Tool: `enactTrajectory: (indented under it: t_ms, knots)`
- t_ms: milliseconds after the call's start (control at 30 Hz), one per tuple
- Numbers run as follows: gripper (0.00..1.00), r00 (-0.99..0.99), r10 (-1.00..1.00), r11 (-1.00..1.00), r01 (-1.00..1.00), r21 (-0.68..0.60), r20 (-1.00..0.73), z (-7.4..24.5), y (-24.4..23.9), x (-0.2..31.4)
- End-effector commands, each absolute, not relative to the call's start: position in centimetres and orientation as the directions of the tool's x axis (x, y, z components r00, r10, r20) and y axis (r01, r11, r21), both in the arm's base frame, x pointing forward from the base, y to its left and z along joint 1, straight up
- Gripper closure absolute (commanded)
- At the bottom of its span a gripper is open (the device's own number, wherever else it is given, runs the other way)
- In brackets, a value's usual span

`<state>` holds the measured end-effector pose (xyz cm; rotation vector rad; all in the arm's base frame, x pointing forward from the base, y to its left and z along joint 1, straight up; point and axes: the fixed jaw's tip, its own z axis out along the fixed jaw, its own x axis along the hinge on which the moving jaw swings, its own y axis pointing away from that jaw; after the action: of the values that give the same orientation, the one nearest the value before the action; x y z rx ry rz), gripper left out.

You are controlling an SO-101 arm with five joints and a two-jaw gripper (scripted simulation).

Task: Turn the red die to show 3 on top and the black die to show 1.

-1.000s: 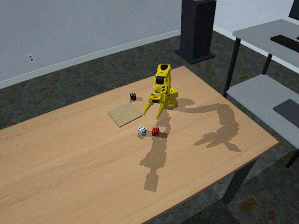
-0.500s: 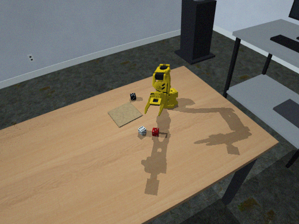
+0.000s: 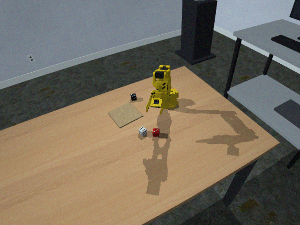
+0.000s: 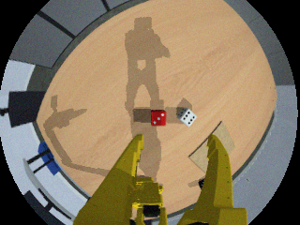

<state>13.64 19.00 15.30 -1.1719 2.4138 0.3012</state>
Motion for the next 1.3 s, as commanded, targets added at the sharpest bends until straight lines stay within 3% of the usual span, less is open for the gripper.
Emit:
enactTrajectory:
  t_ms: [0,433,1033,1267]
  knots:
    - [0.65,-0.533,-0.682,0.613,-0.790,0.008,-0.500,16.3,19.2,13.5]
    - [0.65,-0.543,-0.695,0.613,-0.790,0.007,-0.472,15.7,19.2,13.5]
    - [0.65,-0.612,-0.787,0.614,-0.789,0.001,-0.082,7.3,19.1,13.4]
    - [0.65,-0.614,-0.789,0.614,-0.789,0.000,-0.021,6.0,18.8,13.2]
